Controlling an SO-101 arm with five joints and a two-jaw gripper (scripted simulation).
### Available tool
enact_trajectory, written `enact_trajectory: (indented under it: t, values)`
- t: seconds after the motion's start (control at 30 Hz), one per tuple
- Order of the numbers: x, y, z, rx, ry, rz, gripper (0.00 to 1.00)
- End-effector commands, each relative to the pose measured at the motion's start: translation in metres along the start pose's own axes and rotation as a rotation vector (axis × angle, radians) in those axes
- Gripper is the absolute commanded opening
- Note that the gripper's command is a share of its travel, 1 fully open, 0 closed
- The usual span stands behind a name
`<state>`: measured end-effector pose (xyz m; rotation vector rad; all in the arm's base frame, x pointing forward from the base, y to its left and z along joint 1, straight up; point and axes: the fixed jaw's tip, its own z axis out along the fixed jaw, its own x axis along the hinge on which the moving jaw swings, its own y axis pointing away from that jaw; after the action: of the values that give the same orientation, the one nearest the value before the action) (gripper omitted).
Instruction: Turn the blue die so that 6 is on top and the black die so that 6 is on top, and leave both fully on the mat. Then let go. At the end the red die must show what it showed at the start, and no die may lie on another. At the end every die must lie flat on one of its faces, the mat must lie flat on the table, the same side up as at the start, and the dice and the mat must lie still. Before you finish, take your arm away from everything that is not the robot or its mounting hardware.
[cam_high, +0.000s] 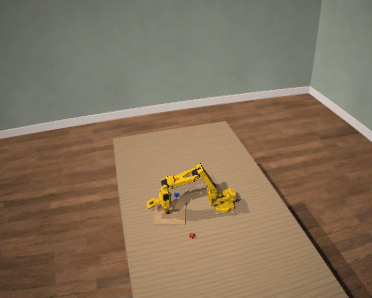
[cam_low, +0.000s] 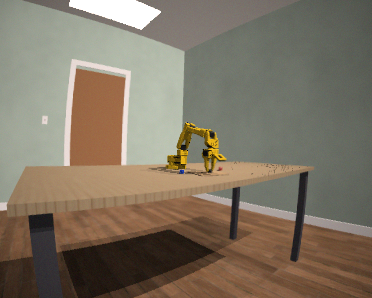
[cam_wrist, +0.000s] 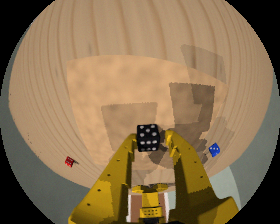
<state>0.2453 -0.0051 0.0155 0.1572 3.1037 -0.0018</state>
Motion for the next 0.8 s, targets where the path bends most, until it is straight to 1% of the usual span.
enact_trajectory:
  t: [0.0, 0.07, 0.27, 0.4, 0.77]
  values:
    - [-0.004, -0.0011, -0.005, -0.002, -0.033, 0.006, 0.17]
    - [-0.004, -0.0011, -0.005, -0.002, -0.033, 0.006, 0.17]
    - [-0.004, -0.0011, -0.005, -0.002, -0.033, 0.006, 0.24]
    - [-0.004, -0.0011, -0.005, -0.002, -0.033, 0.006, 0.26]
    - [-0.0042, -0.0011, -0.0062, -0.002, -0.033, 0.006, 0.27]
